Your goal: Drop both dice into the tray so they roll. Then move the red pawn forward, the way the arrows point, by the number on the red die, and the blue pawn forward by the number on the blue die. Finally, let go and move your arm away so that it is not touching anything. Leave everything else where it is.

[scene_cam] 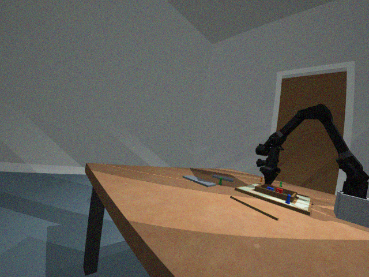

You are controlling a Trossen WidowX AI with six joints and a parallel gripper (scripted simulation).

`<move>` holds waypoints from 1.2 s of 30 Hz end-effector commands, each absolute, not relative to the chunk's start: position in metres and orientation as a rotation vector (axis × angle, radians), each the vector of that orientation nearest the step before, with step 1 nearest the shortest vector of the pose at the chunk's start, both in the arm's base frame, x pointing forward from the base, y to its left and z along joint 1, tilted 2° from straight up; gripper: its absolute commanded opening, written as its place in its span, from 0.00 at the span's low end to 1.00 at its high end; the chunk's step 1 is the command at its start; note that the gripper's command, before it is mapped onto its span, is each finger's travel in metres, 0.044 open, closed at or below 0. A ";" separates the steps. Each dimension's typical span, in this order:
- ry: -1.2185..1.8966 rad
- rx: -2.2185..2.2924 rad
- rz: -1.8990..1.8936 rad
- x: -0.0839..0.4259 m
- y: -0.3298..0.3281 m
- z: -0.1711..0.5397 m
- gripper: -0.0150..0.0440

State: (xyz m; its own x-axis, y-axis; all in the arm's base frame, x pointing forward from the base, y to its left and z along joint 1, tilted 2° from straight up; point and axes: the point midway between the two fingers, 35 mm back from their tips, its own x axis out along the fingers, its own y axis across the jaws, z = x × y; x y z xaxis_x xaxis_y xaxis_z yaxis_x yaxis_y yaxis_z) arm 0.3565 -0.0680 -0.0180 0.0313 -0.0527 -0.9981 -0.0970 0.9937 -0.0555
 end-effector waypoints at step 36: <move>1.507 0.412 -0.441 0.185 0.146 0.023 0.59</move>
